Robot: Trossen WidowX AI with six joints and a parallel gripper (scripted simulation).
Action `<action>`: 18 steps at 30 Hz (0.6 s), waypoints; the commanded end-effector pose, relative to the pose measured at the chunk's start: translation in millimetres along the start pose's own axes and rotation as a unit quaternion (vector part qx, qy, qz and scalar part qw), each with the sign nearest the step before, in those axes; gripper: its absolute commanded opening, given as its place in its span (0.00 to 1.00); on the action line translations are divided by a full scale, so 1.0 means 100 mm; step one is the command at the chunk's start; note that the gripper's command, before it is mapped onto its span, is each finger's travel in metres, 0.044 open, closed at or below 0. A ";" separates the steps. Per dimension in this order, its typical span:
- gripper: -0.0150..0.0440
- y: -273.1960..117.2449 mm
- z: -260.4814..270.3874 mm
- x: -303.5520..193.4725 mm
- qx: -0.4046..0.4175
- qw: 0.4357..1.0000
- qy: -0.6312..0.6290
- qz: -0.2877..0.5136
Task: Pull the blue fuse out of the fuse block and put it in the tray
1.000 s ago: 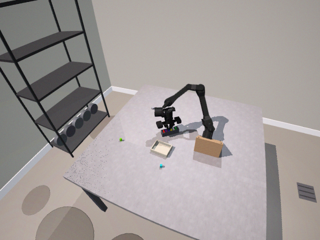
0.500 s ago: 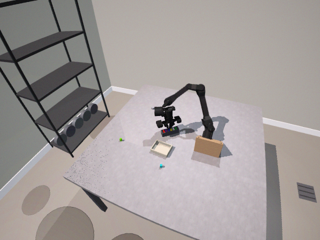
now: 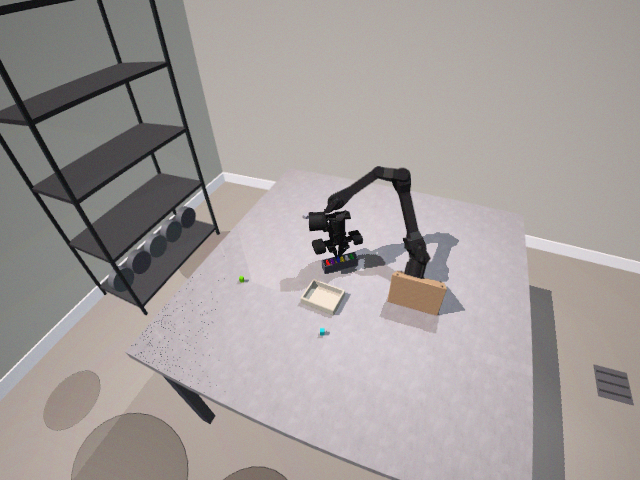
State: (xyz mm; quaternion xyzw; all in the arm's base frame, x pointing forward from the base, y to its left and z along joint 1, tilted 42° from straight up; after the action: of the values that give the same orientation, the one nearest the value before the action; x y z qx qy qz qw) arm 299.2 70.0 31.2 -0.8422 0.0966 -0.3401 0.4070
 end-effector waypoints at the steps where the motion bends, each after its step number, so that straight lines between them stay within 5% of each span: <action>1: 0.25 -0.04 0.01 0.01 0.002 1.000 0.004 0.001; 18: 0.25 -0.12 0.01 0.01 0.002 1.000 0.003 0.001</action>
State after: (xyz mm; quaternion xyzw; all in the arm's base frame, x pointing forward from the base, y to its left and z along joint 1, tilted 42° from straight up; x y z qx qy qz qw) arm 298.1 75.8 37.8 -0.8426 0.0961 -0.3396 0.4068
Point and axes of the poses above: the point midway between the two fingers, 35 mm back from their tips, its own y axis out along the fingers, its own z axis across the jaws, x = y × z, the point moved 1 cm from there along -y, back along the fingers, and after that the axes turned 3 degrees about -y, right-handed, at the moved point
